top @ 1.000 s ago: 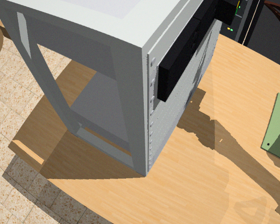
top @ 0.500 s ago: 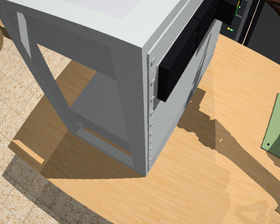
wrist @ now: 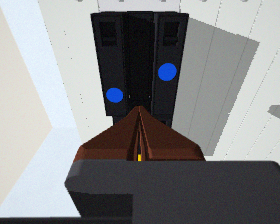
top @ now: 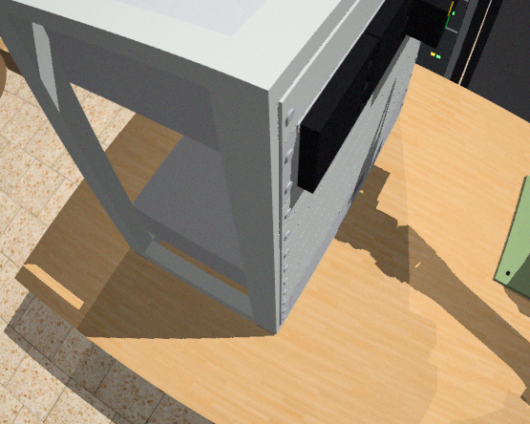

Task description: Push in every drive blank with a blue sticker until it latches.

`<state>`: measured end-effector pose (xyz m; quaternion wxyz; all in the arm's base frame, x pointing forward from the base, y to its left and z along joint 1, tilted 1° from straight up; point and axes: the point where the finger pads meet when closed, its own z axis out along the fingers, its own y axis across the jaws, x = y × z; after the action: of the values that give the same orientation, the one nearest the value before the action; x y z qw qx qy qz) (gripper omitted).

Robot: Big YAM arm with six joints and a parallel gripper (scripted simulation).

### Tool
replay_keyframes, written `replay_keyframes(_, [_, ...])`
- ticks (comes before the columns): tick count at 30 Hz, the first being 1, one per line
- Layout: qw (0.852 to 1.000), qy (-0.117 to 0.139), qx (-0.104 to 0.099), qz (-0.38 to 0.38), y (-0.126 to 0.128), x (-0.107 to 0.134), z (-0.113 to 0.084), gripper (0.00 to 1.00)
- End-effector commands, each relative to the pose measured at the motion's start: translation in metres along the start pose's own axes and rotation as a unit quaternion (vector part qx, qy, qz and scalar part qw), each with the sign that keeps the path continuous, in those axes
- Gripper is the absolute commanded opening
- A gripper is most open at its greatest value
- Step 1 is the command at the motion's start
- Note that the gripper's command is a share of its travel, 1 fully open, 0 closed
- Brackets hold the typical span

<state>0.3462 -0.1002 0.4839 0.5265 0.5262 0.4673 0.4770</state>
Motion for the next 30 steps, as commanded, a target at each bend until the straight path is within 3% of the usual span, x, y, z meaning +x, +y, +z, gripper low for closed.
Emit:
replay_keyframes(1, [1.000,0.000,-0.028,-0.002,0.033,0.002,-0.005,0.00])
replay_keyframes(17, [1.000,0.000,-0.028,-0.002,0.033,0.002,-0.005,0.00])
replay_keyframes(19, [1.000,-0.004,-0.017,0.001,0.008,-0.003,-0.006,0.00])
replay_keyframes(26, [1.000,-0.004,-0.013,0.002,-0.021,-0.015,-0.026,0.00])
replay_keyframes(27, [1.000,-0.004,-0.014,0.001,-0.021,-0.015,-0.026,0.00])
replay_keyframes(28, [0.999,-0.003,-0.039,-0.010,0.015,-0.015,-0.024,0.00])
replay_keyframes(30, [0.999,0.005,-0.039,-0.009,0.015,-0.008,-0.013,0.00])
